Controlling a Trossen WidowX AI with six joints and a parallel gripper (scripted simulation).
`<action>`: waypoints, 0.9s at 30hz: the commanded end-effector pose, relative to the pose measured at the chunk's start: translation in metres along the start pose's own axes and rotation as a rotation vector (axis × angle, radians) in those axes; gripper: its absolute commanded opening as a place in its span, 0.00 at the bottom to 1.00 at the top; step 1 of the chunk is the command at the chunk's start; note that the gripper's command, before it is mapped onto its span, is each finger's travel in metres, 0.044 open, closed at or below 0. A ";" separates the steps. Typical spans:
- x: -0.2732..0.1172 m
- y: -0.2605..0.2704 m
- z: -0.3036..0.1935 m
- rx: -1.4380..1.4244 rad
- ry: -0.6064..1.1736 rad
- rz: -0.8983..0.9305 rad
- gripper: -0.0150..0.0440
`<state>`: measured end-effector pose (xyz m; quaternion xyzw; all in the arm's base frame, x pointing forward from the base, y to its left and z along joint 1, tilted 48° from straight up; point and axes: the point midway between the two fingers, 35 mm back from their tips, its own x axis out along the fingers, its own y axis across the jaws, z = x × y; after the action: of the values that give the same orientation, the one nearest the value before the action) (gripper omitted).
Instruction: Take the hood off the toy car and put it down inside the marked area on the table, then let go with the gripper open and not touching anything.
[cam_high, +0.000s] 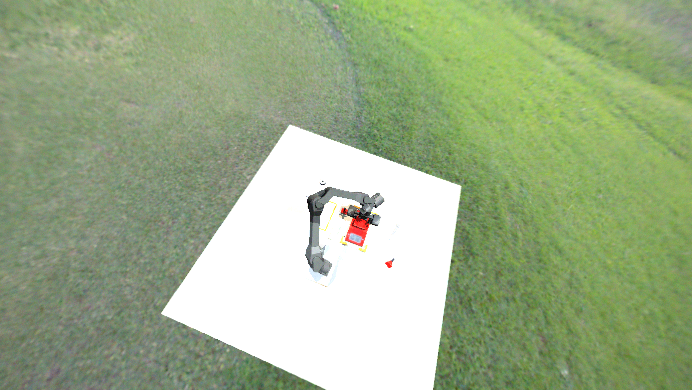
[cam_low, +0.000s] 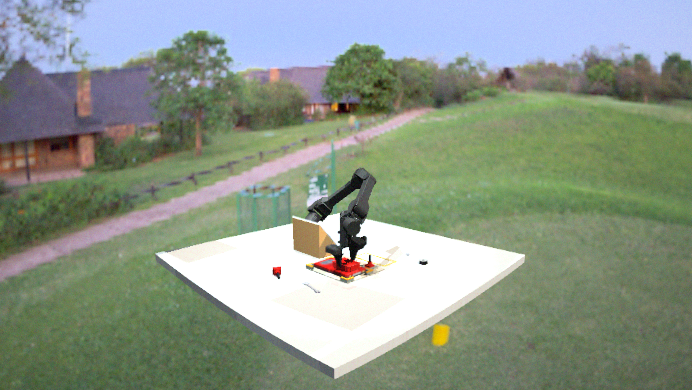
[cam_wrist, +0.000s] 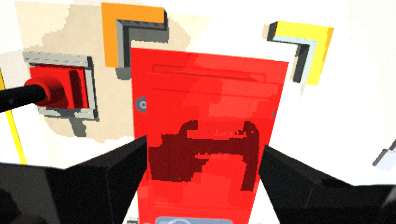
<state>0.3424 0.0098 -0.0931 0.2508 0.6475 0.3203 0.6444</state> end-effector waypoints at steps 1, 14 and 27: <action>-0.005 -0.001 0.001 -0.003 -0.003 -0.005 0.25; -0.013 -0.001 0.001 -0.003 -0.003 -0.005 0.25; -0.022 -0.001 0.001 -0.002 -0.003 -0.005 0.25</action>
<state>0.3419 -0.0028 -0.0816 0.2522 0.6490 0.3199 0.6425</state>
